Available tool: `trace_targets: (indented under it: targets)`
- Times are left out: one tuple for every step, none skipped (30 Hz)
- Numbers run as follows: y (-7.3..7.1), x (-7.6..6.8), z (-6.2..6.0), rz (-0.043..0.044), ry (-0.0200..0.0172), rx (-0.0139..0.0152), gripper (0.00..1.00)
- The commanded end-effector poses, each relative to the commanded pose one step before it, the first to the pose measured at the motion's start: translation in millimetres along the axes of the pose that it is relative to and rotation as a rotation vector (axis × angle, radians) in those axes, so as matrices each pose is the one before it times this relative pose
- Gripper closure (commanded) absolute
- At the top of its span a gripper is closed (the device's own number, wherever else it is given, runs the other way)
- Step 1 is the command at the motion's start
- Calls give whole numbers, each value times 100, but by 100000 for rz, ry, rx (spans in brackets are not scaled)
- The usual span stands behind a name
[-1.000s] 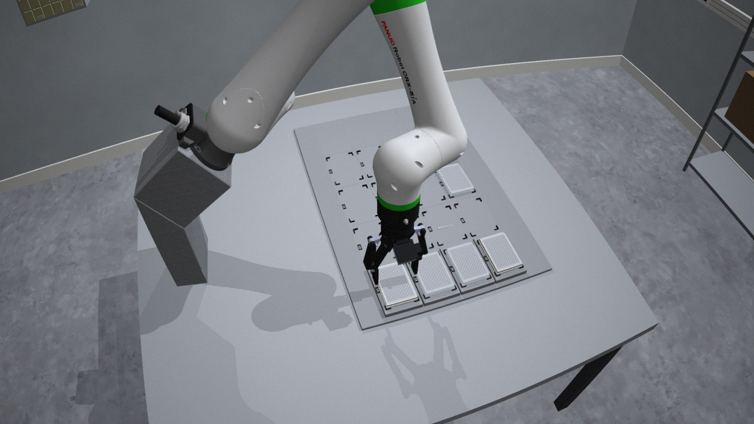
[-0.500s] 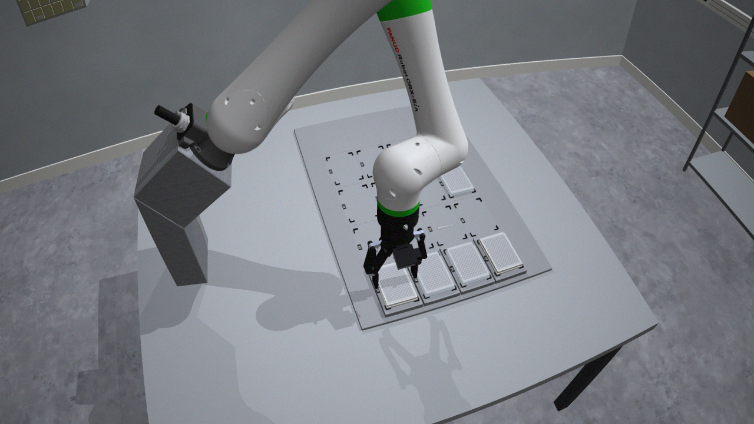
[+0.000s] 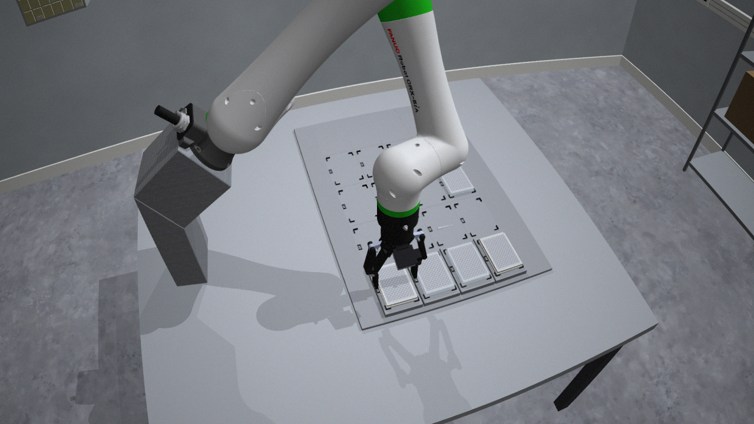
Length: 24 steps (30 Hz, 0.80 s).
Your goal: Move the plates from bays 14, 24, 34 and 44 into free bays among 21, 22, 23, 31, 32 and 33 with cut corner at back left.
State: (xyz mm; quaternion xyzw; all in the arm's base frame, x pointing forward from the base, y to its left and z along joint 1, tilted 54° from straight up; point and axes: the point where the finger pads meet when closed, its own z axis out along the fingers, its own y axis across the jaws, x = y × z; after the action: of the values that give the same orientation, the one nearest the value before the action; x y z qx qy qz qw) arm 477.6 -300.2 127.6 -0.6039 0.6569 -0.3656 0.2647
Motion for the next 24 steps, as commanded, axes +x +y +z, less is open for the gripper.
trace_targets:
  targets:
    - [-39,47,-39,-30,87,70,30]
    - [0,0,0,0,0,0,30]
    - [0,0,0,0,0,0,30]
    - [0,0,0,0,0,0,30]
    - [3,-1,131,6,-5,-6,30]
    - [-2,-1,132,0,1,-1,30]
    - [-1,-1,133,0,0,-1,30]
    - [-1,-1,133,0,0,0,30]
    - [0,0,133,0,0,0,30]
    - [0,0,133,0,0,0,30]
    - [0,0,133,0,0,0,30]
    - [0,0,133,0,0,0,30]
    - [0,0,133,0,0,0,30]
    - [0,0,133,0,0,0,30]
    - [0,0,133,0,0,0,30]
    - [0,0,133,0,0,0,30]
    - [0,0,0,0,0,0,30]
    - [0,0,0,0,0,0,30]
    - [3,2,135,0,-1,2,30]
    - [-1,-1,133,0,1,-1,30]
    - [0,0,133,0,0,0,30]
    - [2,1,1,0,-1,1,30]
    - [2,1,1,0,-1,1,30]
    - [-3,-1,-2,0,1,-2,30]
